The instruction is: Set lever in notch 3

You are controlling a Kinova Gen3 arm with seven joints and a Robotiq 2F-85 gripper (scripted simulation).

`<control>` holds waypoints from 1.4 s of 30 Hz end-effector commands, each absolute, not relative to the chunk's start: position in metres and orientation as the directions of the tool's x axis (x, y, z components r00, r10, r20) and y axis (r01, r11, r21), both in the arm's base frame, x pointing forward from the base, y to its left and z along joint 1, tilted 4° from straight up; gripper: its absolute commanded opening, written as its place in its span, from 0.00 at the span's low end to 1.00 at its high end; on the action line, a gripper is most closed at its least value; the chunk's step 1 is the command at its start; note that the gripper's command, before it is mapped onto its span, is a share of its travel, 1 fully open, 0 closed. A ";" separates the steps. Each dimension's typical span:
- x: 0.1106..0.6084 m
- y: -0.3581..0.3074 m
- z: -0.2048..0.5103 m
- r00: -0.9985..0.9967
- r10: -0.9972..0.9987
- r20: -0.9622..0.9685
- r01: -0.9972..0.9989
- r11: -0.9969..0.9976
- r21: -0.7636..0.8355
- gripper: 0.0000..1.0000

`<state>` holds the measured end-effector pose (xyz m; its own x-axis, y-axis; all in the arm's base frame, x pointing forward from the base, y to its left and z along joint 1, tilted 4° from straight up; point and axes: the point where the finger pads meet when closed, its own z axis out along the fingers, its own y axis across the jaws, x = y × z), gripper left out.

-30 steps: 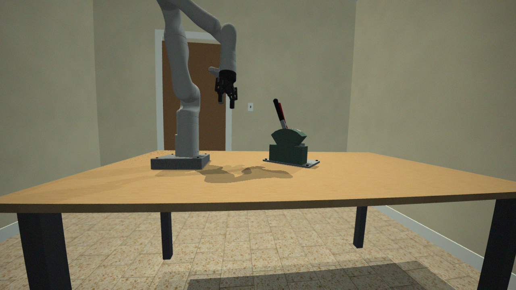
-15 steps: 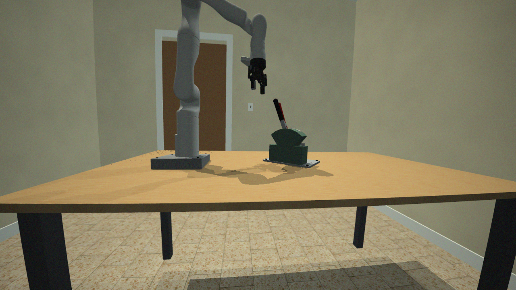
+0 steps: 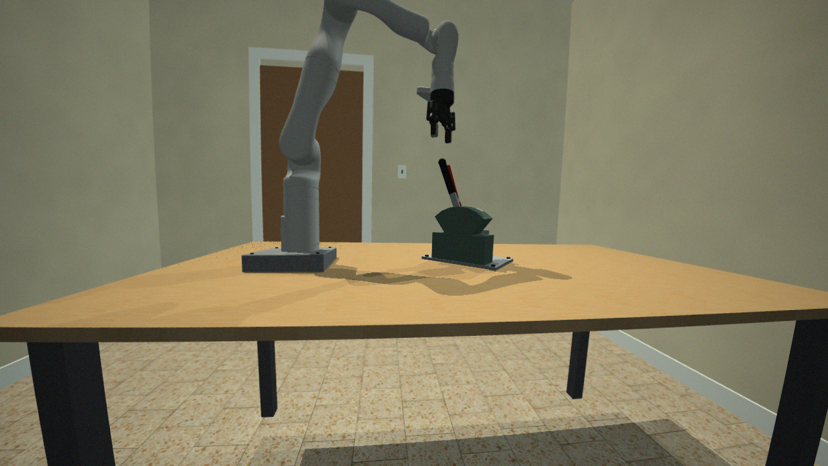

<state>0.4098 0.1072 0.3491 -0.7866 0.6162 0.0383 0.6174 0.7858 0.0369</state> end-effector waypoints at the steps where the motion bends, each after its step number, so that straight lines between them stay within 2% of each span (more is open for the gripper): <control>1: 0.419 0.115 0.345 -0.789 0.612 0.052 0.614 0.789 0.034 1.00; 14: 0.425 0.121 0.348 -0.784 0.619 0.057 0.621 0.783 0.038 1.00; 15: 0.425 0.121 0.348 -0.784 0.619 0.057 0.621 0.783 0.038 0.00; 42: 0.425 0.121 0.348 -0.784 0.619 0.057 0.621 0.783 0.038 0.00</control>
<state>0.4252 0.1207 0.3475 -0.7836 0.6185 0.0584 0.6208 0.7831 0.0362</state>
